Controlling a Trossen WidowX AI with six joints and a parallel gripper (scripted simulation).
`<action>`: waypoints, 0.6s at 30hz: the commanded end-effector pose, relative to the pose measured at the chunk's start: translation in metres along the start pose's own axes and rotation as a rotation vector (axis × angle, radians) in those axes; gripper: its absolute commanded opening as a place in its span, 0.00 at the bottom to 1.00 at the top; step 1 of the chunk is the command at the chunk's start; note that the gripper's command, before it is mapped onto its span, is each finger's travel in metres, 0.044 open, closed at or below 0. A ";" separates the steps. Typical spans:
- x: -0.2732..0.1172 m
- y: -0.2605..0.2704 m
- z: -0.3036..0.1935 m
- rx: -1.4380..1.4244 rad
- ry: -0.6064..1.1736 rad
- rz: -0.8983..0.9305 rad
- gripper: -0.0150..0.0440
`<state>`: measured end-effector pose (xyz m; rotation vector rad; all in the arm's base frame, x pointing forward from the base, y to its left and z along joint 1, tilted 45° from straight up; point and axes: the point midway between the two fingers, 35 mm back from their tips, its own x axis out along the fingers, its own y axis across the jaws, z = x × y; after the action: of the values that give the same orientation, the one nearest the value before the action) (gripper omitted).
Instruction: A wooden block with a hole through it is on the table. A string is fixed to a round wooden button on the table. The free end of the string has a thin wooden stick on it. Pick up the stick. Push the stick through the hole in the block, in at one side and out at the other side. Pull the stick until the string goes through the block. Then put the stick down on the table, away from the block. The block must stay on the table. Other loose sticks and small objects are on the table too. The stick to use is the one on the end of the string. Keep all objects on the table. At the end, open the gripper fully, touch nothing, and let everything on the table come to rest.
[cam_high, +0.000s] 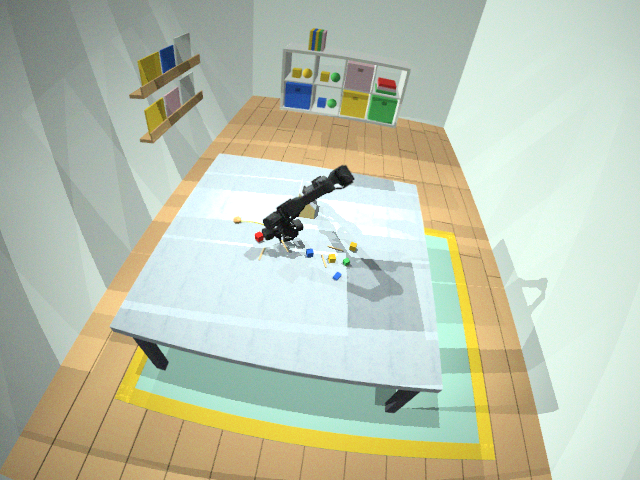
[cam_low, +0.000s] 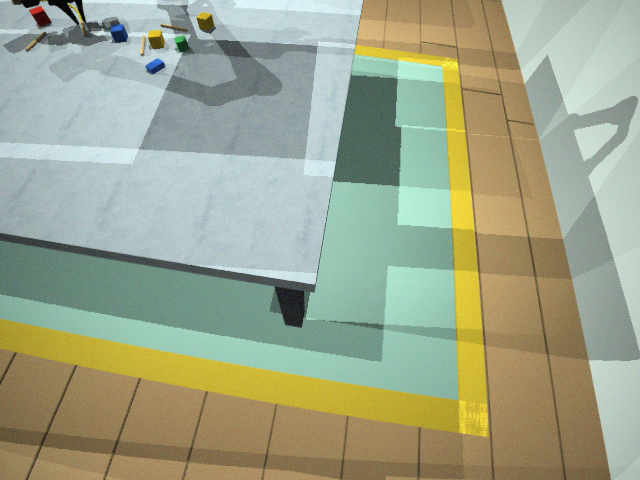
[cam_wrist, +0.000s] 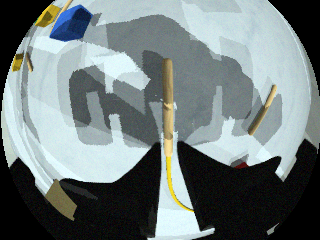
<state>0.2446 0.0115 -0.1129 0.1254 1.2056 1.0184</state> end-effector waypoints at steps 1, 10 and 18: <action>0.000 0.000 0.000 -0.001 0.000 0.000 0.25; -0.001 0.000 0.000 -0.001 0.000 0.000 0.25; -0.011 -0.001 0.001 -0.001 0.001 -0.002 0.25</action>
<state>0.2439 0.0075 -0.1084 0.1312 1.2085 1.0203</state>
